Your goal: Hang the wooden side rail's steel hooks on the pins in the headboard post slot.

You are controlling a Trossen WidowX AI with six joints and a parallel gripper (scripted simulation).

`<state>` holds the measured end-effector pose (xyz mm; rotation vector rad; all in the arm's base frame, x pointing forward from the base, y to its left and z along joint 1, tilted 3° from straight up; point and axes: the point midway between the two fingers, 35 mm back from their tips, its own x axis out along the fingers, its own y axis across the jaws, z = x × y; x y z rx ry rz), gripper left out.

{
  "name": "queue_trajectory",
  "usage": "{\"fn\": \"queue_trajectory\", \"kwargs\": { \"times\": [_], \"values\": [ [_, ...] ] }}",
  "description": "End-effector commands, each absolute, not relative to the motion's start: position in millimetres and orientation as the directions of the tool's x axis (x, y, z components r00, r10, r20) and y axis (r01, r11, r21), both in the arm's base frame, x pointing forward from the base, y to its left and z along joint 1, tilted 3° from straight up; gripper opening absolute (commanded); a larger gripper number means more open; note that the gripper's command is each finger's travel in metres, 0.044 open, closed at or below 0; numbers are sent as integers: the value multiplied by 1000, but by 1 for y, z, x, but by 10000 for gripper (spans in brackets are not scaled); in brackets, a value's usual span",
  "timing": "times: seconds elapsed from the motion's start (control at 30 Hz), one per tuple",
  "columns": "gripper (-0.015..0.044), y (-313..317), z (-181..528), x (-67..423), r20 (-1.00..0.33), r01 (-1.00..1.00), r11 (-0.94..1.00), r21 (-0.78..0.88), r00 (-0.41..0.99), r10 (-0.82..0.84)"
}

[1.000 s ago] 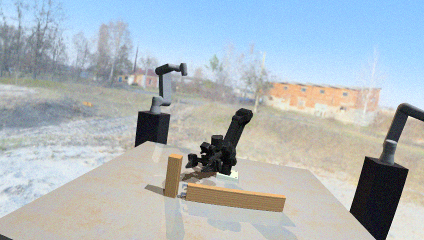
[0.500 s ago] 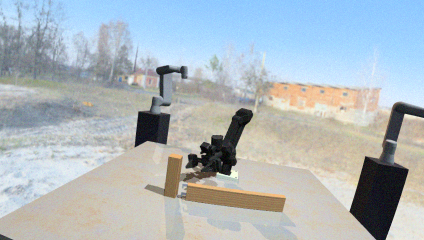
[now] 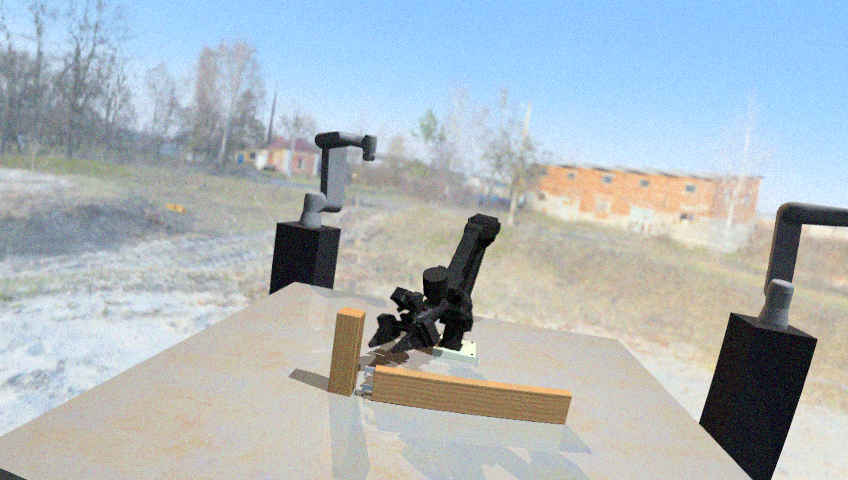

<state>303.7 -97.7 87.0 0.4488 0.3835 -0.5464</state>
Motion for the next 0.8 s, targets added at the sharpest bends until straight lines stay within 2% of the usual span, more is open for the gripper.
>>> {"fn": "queue_trajectory", "kwargs": {
  "times": [0.0,0.13,0.77],
  "values": [
    [440,-78,119,322,-556,772,588,242,607,-568],
    [440,-69,137,322,-548,815,541,208,555,-625],
    [440,-69,137,322,-548,815,541,208,555,-625]
  ]
}}
